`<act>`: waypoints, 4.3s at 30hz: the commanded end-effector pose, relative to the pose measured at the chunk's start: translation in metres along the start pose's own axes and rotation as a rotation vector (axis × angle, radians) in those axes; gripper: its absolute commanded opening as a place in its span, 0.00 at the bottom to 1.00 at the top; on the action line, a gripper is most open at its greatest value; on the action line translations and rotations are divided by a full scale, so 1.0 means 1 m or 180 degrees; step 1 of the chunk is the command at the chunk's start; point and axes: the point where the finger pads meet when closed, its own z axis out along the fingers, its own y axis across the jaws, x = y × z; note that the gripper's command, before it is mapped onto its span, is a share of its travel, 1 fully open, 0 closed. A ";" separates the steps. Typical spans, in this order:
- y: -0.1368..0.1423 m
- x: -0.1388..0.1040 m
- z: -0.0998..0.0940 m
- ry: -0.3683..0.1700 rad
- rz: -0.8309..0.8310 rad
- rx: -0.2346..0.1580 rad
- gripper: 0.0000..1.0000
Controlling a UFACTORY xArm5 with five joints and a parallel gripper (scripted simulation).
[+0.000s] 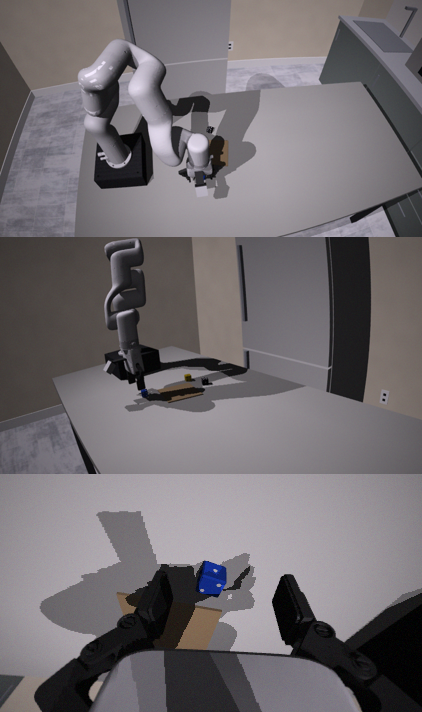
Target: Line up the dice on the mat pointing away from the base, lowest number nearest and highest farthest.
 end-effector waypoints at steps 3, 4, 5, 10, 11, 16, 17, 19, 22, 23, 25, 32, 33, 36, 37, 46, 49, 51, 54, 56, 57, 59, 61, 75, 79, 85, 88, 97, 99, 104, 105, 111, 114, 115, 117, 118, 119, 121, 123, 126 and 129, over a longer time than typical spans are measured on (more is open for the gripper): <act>0.001 -0.024 0.000 0.0005 -0.0001 0.0005 1.00; 0.001 -0.031 0.000 0.0005 -0.0001 0.0003 1.00; 0.002 -0.038 0.000 0.0006 -0.0001 0.0002 1.00; 0.005 -0.078 0.001 0.0010 -0.0001 -0.0006 1.00; 0.005 -0.087 0.001 0.0012 -0.0001 -0.0008 1.00; 0.008 -0.114 0.002 0.0016 -0.0001 -0.0012 1.00; 0.008 -0.123 0.002 0.0018 -0.0001 -0.0014 1.00; 0.010 -0.140 0.002 0.0021 -0.0001 -0.0016 1.00; 0.011 -0.164 0.003 0.0026 -0.0001 -0.0019 1.00; 0.012 -0.171 0.003 0.0028 -0.0001 -0.0020 1.00; 0.013 -0.184 0.003 0.0031 -0.0001 -0.0021 1.00; 0.015 -0.207 0.004 0.0036 -0.0001 -0.0022 1.00; 0.015 -0.210 0.004 0.0036 -0.0001 -0.0022 1.00; 0.015 -0.215 0.004 0.0038 -0.0001 -0.0023 1.00; 0.015 -0.216 0.004 0.0038 -0.0001 -0.0023 1.00; 0.015 -0.216 0.004 0.0038 -0.0001 -0.0023 1.00; 0.015 -0.216 0.004 0.0038 -0.0001 -0.0023 1.00; 0.015 -0.216 0.004 0.0038 -0.0001 -0.0023 1.00; 0.015 -0.216 0.004 0.0038 -0.0001 -0.0023 1.00; 0.015 -0.216 0.004 0.0038 -0.0001 -0.0023 1.00; 0.015 -0.216 0.004 0.0038 -0.0001 -0.0023 1.00; 0.015 -0.216 0.004 0.0038 -0.0001 -0.0023 1.00; 0.015 -0.216 0.004 0.0038 -0.0001 -0.0023 1.00; 0.015 -0.216 0.004 0.0038 -0.0001 -0.0023 1.00; 0.015 -0.216 0.004 0.0038 -0.0001 -0.0023 1.00; 0.006 -0.219 0.004 0.0038 -0.0001 -0.0023 1.00; -0.010 -0.224 0.004 0.0038 -0.0001 -0.0023 1.00; -0.065 -0.238 0.005 0.0038 -0.0001 -0.0023 1.00; -0.065 -0.238 0.005 0.0038 -0.0001 -0.0023 1.00; -0.074 -0.240 0.005 0.0038 -0.0001 -0.0023 1.00; -0.074 -0.240 0.005 0.0038 -0.0001 -0.0023 1.00; -0.074 -0.240 0.005 0.0038 -0.0001 -0.0023 1.00; -0.074 -0.240 0.005 0.0038 -0.0001 -0.0023 1.00; -0.074 -0.240 0.005 0.0038 -0.0001 -0.0023 1.00; -0.074 -0.240 0.005 0.0038 -0.0001 -0.0023 1.00; -0.074 -0.240 0.005 0.0038 -0.0001 -0.0023 1.00; -0.074 -0.240 0.005 0.0038 -0.0001 -0.0023 1.00; -0.074 -0.240 0.005 0.0038 -0.0001 -0.0023 1.00; -0.074 -0.240 0.005 0.0038 -0.0001 -0.0023 1.00; -0.074 -0.240 0.005 0.0038 -0.0001 -0.0023 1.00; -0.074 -0.240 0.005 0.0038 -0.0001 -0.0023 1.00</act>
